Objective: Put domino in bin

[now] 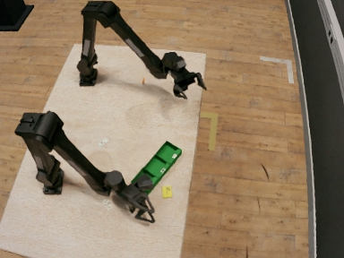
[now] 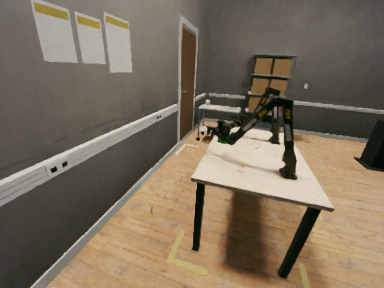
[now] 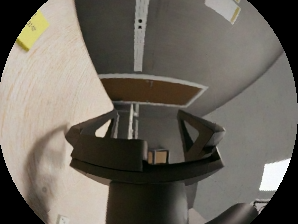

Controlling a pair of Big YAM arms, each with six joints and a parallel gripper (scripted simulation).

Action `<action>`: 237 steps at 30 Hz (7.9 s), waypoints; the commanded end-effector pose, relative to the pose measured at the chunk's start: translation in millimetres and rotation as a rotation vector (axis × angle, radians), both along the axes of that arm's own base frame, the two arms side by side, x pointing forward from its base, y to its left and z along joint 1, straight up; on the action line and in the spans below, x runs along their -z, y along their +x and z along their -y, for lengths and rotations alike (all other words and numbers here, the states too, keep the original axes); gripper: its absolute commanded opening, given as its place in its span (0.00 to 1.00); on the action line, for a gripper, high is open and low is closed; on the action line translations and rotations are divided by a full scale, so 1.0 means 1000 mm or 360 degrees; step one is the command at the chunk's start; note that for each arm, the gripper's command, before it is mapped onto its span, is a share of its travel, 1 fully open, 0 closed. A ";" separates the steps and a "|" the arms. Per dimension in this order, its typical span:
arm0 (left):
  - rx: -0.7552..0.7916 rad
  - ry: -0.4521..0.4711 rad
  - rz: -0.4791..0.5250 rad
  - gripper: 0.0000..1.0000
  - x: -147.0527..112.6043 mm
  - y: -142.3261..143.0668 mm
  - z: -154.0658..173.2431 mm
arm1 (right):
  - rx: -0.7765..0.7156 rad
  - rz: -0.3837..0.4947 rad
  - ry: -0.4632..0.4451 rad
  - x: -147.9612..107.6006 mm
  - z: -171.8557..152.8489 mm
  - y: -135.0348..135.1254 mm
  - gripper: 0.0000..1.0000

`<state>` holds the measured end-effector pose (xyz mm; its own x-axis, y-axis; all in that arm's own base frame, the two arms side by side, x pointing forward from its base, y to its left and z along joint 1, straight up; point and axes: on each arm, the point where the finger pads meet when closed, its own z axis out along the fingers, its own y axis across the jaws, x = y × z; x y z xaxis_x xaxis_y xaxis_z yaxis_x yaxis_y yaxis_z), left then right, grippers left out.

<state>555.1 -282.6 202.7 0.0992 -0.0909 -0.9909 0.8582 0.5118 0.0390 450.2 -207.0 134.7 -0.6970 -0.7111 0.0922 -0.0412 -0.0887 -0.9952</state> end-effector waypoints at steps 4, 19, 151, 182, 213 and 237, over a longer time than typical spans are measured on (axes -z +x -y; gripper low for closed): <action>0.0000 -0.0005 0.0017 1.00 -0.006 0.001 0.000 | 0.0000 0.0013 -0.0003 -0.003 0.000 0.001 1.00; 0.0000 -0.0005 0.0017 1.00 -0.006 0.001 0.000 | 0.0000 0.0013 -0.0003 -0.003 0.000 0.001 1.00; -0.1306 0.0002 0.0019 1.00 -0.006 0.031 -0.496 | 0.0000 0.0013 -0.0003 -0.003 0.000 0.001 1.00; -0.1738 0.0005 0.0019 1.00 -0.006 -0.048 -0.646 | 0.0000 0.0013 -0.0003 -0.003 0.000 0.001 1.00; -0.2008 0.0007 0.0018 1.00 -0.006 -0.117 -0.726 | 0.0000 0.0013 -0.0003 -0.003 0.000 0.001 1.00; -0.2089 0.0007 0.0018 1.00 -0.006 -0.140 -0.748 | 0.0000 0.0013 -0.0003 -0.003 0.000 0.001 1.00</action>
<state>421.4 456.4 200.1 0.1111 0.0656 -0.9916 -0.2602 0.9649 0.0347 450.2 -207.0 134.7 -0.6970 -0.7111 0.0922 -0.0412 -0.0887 -0.9952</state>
